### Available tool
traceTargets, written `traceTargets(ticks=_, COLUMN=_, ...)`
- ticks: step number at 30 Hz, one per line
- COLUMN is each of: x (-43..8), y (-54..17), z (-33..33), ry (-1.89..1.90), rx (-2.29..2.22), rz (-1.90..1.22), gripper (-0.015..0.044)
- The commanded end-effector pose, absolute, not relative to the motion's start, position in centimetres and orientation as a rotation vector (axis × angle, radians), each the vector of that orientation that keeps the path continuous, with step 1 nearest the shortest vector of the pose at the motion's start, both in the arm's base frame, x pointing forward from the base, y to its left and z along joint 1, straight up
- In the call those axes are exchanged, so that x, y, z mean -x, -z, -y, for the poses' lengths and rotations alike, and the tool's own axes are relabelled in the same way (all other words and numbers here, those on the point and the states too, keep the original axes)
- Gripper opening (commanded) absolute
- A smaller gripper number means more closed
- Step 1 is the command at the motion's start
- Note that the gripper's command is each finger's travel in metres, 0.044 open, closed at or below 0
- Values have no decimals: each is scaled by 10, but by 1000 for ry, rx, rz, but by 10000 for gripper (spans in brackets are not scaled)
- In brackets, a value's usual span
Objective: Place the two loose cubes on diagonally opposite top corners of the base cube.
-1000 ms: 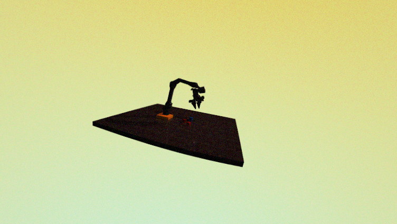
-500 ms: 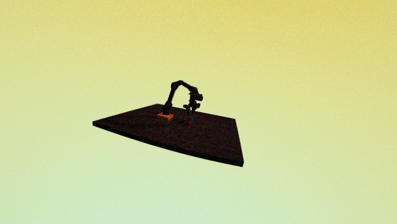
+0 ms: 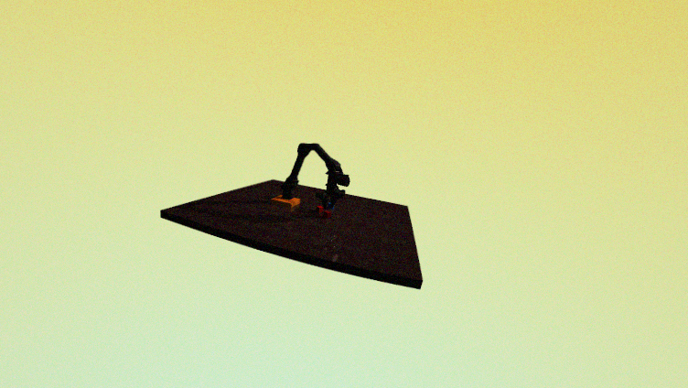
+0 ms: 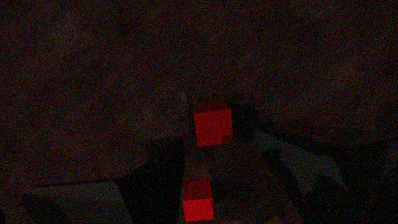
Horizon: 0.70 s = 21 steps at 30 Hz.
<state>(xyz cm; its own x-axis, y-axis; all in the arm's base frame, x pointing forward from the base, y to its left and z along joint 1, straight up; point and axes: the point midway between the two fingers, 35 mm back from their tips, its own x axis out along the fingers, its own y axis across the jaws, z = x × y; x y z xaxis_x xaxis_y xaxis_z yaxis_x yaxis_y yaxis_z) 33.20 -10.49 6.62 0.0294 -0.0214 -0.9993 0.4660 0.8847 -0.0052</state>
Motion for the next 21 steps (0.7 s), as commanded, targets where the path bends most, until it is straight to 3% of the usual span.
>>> traceTargets(ticks=1, x=-331, y=-60, z=104, ry=382, rx=-370, rz=-1510, gripper=265)
traceTargets(ticks=21, x=-332, y=-28, z=104, ry=382, rx=-370, rz=-1511, gripper=265)
